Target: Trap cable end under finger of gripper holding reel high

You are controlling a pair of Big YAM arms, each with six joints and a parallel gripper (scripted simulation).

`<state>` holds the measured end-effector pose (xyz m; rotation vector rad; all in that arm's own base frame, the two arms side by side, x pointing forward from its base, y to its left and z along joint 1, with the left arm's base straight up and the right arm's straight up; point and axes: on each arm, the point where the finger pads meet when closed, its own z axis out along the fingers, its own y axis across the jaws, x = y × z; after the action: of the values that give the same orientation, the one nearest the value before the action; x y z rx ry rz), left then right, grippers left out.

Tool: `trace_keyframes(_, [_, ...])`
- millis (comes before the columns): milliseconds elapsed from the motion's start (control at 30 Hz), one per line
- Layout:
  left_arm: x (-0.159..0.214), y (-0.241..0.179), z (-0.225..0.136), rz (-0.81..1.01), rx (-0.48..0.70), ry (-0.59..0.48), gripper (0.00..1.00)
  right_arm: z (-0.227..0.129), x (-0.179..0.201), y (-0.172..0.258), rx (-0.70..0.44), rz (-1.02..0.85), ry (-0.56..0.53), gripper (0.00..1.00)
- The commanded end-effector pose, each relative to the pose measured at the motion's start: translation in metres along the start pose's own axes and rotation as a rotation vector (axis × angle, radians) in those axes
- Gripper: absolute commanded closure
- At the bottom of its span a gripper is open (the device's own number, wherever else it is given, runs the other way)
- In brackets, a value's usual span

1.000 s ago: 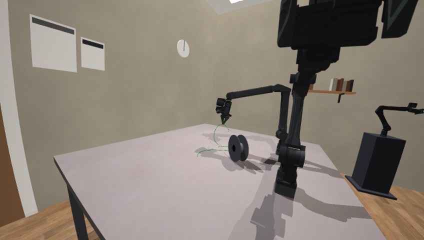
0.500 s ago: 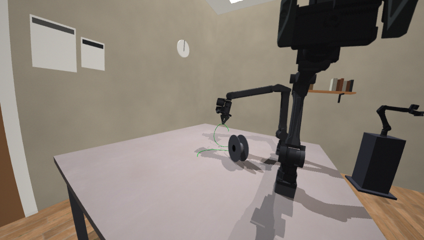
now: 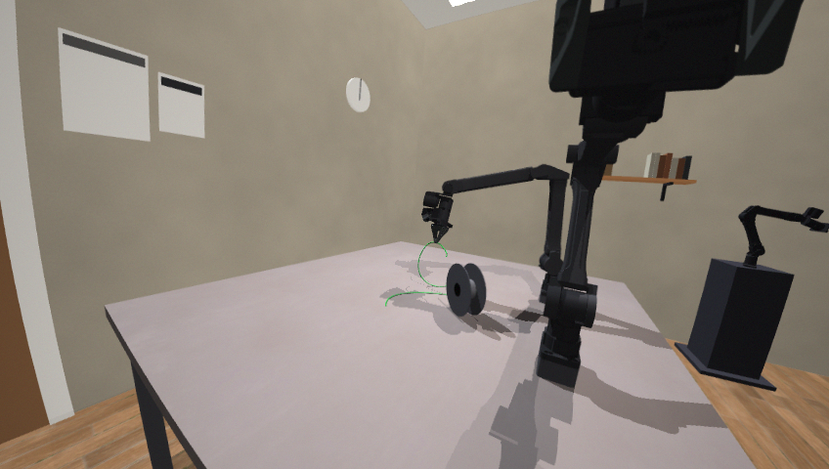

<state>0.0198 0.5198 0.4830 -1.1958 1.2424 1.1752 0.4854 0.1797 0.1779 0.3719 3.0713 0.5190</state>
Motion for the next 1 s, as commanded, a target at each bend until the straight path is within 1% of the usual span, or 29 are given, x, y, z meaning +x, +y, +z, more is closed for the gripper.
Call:
trace_keyframes(0, [-0.01,0.003,-0.001,-0.009,-0.003,-0.031,0.13,-0.02,-0.015,0.024,-0.035,-0.036,-0.063,1.0])
trace_keyframes(233, [-0.01,0.003,-0.001,-0.009,-0.003,-0.031,0.25,-0.02,-0.015,0.024,-0.035,-0.036,-0.063,1.0])
trace_keyframes(433, [-0.009,0.001,-0.002,-0.008,0.001,-0.029,0.25,-0.02,-0.015,0.024,-0.035,-0.036,-0.063,1.0])
trace_keyframes(600, [-0.011,-0.011,-0.006,0.003,0.027,-0.026,0.25,-0.02,-0.015,0.024,-0.035,-0.036,-0.063,1.0])
trace_keyframes(867, [0.0,-0.027,-0.011,0.02,0.065,0.004,0.25,-0.02,-0.015,0.024,-0.035,-0.036,-0.063,1.0])
trace_keyframes(900, [-0.012,-0.031,-0.012,0.021,0.075,-0.027,0.25,-0.02,-0.015,0.024,-0.035,-0.036,-0.063,1.0])
trace_keyframes(967, [0.011,-0.04,-0.014,0.027,0.098,0.023,0.25,-0.02,-0.015,0.024,-0.035,-0.036,-0.063,1.0])
